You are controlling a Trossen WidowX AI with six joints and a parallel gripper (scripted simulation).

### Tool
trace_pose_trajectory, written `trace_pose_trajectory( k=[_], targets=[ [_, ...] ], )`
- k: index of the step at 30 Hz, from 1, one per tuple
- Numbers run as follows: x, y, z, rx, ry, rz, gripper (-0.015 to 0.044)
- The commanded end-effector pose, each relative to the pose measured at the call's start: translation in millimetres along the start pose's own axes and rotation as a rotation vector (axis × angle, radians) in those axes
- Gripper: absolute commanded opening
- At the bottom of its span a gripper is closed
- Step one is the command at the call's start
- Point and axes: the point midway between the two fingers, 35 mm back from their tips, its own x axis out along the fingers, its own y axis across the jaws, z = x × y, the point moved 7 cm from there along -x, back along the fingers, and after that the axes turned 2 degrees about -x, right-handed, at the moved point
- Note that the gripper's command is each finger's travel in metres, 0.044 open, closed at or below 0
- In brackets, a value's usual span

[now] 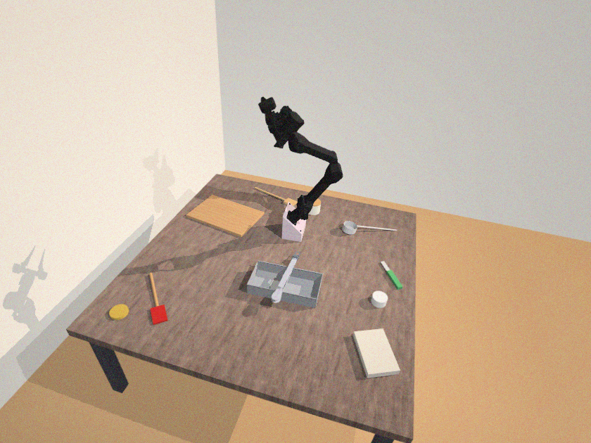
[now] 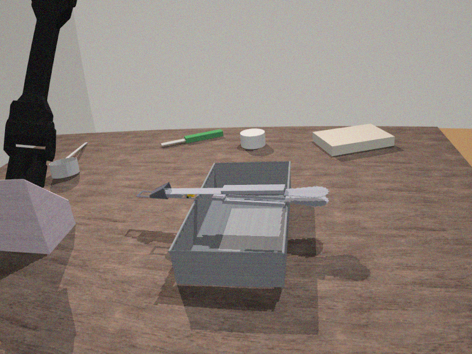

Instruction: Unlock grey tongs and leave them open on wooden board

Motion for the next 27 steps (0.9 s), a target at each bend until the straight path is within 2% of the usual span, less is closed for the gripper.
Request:
trace_pose_trajectory(
  k=[1,14,27],
  targets=[
    [-42.3,14.4,-36.2,-0.156,0.165,0.158,0.026],
    [-196.2,12.5,-124.4,-0.688,0.626,0.656,0.026],
    [-344.6,-60.7,-162.9,-1.208,1.018,1.11,0.026]
  ],
)
